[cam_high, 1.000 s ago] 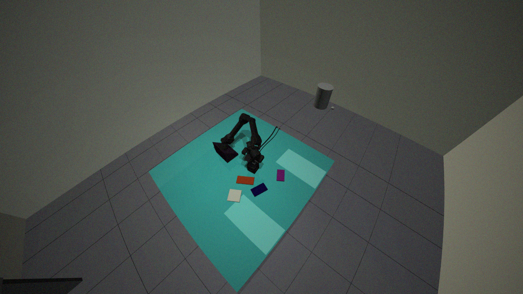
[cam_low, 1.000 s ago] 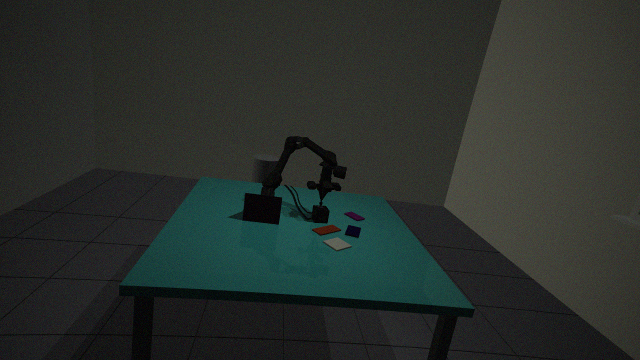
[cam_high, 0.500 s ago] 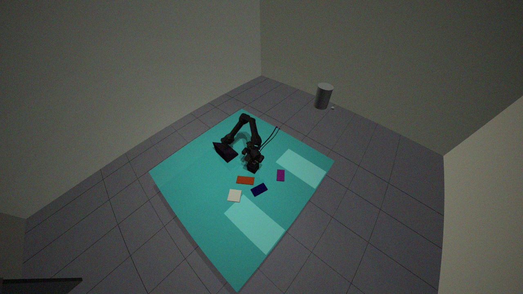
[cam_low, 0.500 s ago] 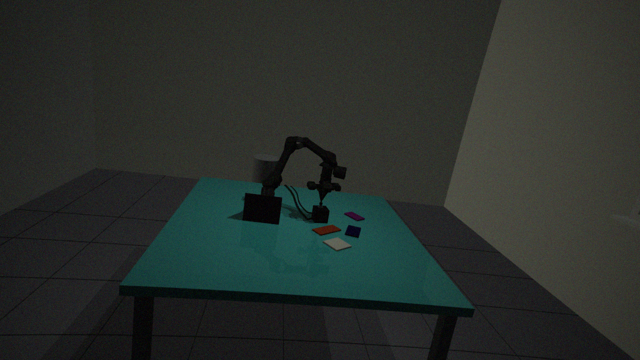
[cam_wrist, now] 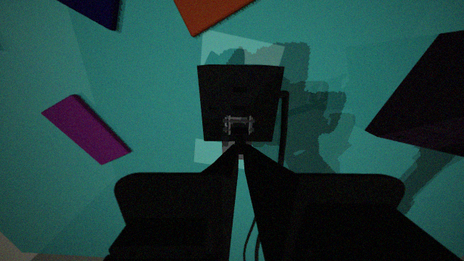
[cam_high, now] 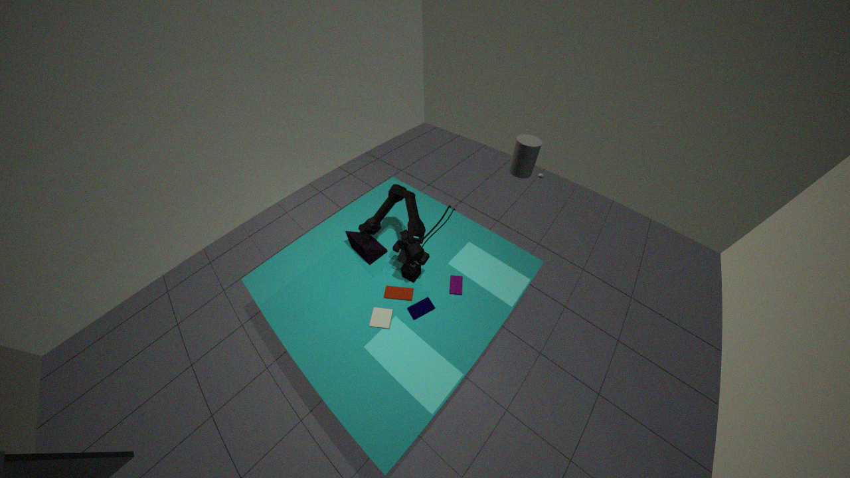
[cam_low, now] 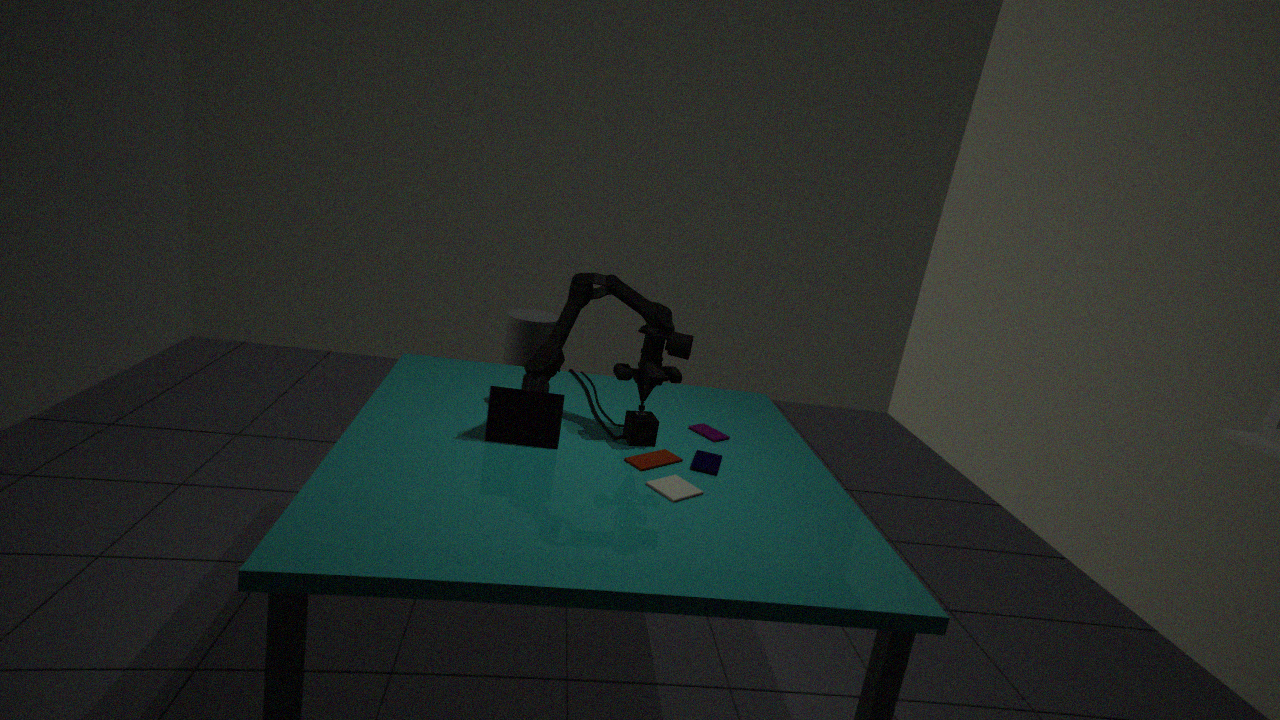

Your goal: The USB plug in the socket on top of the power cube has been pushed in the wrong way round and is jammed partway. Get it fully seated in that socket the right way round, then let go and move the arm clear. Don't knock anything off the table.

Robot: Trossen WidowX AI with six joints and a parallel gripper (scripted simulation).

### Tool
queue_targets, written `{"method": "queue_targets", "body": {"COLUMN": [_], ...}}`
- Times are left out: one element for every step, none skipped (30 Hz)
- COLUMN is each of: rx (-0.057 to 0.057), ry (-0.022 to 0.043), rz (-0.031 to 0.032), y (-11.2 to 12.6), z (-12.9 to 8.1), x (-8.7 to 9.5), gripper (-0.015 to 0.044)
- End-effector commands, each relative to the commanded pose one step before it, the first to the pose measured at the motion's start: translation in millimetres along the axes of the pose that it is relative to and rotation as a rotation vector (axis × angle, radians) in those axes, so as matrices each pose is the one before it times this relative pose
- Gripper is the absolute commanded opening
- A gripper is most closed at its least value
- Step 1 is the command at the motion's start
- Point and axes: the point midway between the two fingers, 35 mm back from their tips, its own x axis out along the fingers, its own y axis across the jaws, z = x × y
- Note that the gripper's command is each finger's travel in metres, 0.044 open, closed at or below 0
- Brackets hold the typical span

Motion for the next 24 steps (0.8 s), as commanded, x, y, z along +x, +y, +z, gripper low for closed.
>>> {"method": "queue_targets", "body": {"rx": [0.0048,0.0000,0.0000,0.0000,0.0000,0.0000,0.0000,0.0000,0.0000,0.0000,0.0000,0.0000,0.0000,0.0000,0.0000,0.0000,0.0000,0.0000,0.0000,0.0000,0.0000,0.0000,0.0000,0.0000], "ry": [0.00292,0.00000,0.00000,0.00000,0.00000,0.00000,0.00000,0.00000,0.00000,0.00000,0.00000,0.00000,0.00000,0.00000,0.00000,0.00000,0.00000,0.00000,0.00000,0.00000,0.00000,0.00000,0.00000,0.00000], "rz": [0.00047,0.00000,0.00000,0.00000,0.00000,0.00000,0.00000,0.00000,0.00000,0.00000,0.00000,0.00000,0.00000,0.00000,0.00000,0.00000,0.00000,0.00000,0.00000,0.00000,0.00000,0.00000,0.00000,0.00000], "y": [0.03,0.00,0.00,0.00,0.00,0.00,0.00,0.00,0.00,0.00,0.00,0.00,0.00,0.00,0.00,0.00,0.00,0.00,0.00,0.00,0.00,0.00,0.00,0.00], "z": [0.00,0.01,0.01,0.01,0.01,0.01,0.01,0.01,0.01,0.01,0.01,0.01,0.01,0.01,0.01,0.01,0.01,0.01,0.01,0.01,0.01,0.01,0.01,0.01], "x": [1.22,0.12,0.12,0.12,0.12,0.12,0.12,0.12,0.12,0.12,0.12,0.12,0.12,0.12,0.12,0.12,0.12,0.12,0.12,0.12,0.12,0.12,0.12,0.12], "gripper": [0.0000,0.0000,0.0000,0.0000,0.0000,0.0000,0.0000,0.0000,0.0000,0.0000,0.0000,0.0000,0.0000,0.0000,0.0000,0.0000,0.0000,0.0000,0.0000,0.0000,0.0000,0.0000,0.0000,0.0000]}}
